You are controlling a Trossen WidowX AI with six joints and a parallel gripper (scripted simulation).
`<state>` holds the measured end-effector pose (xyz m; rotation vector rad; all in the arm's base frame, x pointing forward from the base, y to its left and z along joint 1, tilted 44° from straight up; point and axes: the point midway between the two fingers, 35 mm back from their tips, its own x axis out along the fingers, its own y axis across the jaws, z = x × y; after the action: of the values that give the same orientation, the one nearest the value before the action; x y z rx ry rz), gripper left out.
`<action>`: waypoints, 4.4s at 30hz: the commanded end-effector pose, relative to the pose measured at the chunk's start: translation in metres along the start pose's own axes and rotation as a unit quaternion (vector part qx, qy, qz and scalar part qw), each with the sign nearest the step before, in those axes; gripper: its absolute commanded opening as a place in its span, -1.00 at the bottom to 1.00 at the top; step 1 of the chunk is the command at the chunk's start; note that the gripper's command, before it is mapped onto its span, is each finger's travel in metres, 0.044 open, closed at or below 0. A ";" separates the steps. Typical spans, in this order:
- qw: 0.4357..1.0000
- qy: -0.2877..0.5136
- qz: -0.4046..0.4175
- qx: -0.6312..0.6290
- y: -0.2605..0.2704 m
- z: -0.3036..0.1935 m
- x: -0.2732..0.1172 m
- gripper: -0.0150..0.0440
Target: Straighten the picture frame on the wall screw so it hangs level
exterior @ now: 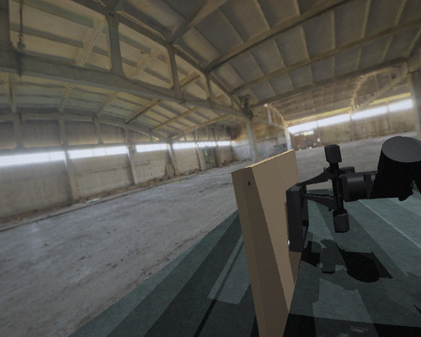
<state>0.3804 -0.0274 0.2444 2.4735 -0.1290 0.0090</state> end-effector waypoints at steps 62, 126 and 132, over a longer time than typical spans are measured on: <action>1.000 0.002 -0.001 -0.003 0.012 0.000 0.000 -0.49; 1.000 0.002 -0.001 -0.003 0.012 -0.007 0.000 -0.49; 1.000 0.002 -0.001 -0.003 0.011 -0.007 0.000 -0.49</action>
<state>0.3791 -0.0294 0.2527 2.4737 -0.1034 0.0024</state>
